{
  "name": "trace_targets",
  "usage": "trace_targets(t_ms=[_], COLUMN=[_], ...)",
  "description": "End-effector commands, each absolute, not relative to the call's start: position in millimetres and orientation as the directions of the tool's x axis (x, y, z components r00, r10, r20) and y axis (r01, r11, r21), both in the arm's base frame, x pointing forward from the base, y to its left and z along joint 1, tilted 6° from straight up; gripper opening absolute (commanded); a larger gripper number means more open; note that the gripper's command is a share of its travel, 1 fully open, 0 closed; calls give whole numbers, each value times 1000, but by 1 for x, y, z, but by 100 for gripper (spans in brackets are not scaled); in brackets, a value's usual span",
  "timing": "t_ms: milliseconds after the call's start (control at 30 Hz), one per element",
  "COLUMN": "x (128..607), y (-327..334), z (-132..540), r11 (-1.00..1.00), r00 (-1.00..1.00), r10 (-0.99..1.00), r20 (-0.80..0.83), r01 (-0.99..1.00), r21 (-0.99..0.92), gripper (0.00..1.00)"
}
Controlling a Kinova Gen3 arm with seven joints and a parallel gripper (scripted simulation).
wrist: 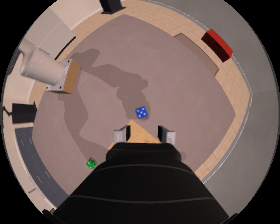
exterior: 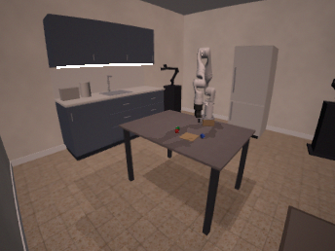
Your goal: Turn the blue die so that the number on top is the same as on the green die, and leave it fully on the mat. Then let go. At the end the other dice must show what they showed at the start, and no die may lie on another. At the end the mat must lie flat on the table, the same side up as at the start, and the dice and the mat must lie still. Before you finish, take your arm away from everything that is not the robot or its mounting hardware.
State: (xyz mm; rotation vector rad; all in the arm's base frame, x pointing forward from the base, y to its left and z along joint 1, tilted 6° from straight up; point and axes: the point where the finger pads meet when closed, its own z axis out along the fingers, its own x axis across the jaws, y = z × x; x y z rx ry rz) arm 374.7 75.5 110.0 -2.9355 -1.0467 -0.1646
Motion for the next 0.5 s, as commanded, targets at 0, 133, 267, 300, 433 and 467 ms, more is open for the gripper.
trace_targets(t_ms=[0, 133, 267, 300, 433, 467], x=[374, 374, 362, 357, 346, 346], y=[76, 76, 85, 89, 97, 97], z=[113, 113, 110, 109, 106, 106], r11=[-775, -774, -673, -627, -505, -505], r00=[770, 769, 668, 621, 500, 500], r10=[629, 631, 737, 777, 861, 861], r20=[107, 107, 103, 101, 96, 96], r01=[632, 633, 739, 778, 861, 861], r21=[13, 13, 28, 35, 50, 50], gripper=[100, 100, 100, 100, 100, 100])
